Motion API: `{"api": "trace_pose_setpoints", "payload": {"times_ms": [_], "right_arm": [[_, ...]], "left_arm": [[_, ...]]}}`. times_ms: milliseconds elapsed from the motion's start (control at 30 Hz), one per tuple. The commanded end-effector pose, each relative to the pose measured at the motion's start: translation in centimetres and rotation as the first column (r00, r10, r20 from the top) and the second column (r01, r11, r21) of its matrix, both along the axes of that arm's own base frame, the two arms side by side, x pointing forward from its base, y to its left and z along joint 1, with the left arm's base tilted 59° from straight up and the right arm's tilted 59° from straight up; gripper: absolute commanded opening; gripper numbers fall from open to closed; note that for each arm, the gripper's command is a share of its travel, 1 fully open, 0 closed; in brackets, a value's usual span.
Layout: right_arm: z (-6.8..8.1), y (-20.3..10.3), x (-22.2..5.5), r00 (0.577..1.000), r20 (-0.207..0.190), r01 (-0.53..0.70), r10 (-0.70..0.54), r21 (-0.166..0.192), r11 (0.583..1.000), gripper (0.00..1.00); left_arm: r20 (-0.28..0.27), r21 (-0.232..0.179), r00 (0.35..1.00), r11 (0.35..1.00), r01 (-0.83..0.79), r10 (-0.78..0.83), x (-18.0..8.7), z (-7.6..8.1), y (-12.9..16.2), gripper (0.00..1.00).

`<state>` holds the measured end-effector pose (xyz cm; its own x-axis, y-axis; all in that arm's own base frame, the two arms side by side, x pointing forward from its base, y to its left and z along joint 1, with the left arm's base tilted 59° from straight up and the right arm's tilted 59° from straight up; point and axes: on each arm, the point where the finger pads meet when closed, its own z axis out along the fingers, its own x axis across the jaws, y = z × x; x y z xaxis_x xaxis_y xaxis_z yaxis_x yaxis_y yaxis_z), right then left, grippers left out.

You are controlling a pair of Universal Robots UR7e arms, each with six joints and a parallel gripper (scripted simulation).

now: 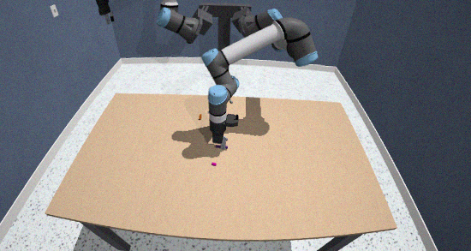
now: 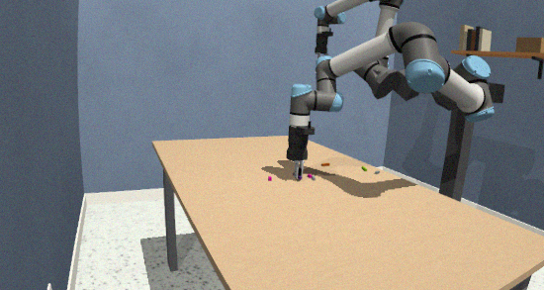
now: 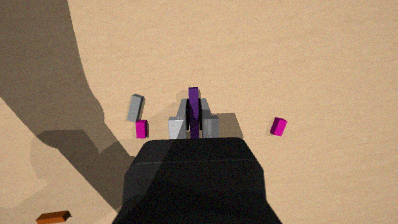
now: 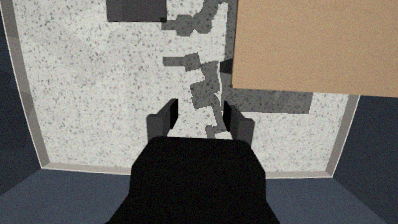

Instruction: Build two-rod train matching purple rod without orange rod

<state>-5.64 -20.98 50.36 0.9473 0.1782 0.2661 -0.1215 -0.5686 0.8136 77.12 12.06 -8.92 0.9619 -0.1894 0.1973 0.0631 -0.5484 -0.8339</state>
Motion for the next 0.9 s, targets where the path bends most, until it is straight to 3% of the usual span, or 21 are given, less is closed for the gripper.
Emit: {"api": "trace_pose_setpoints", "payload": {"times_ms": [0,867], "right_arm": [[0.05,0.02,-0.01,1.0,0.0,0.0,0.0,-0.001,1.0,1.0],[0.05,0.02,-0.01,1.0,0.0,0.0,0.0,-0.001,1.0,1.0]], "left_arm": [[0.001,0.0,1.0,1.0,0.001,-0.001,0.1,-0.05,0.06,0.24],[0.001,0.0,1.0,1.0,0.001,-0.001,0.33,-0.49,0.76,0.24]]}}
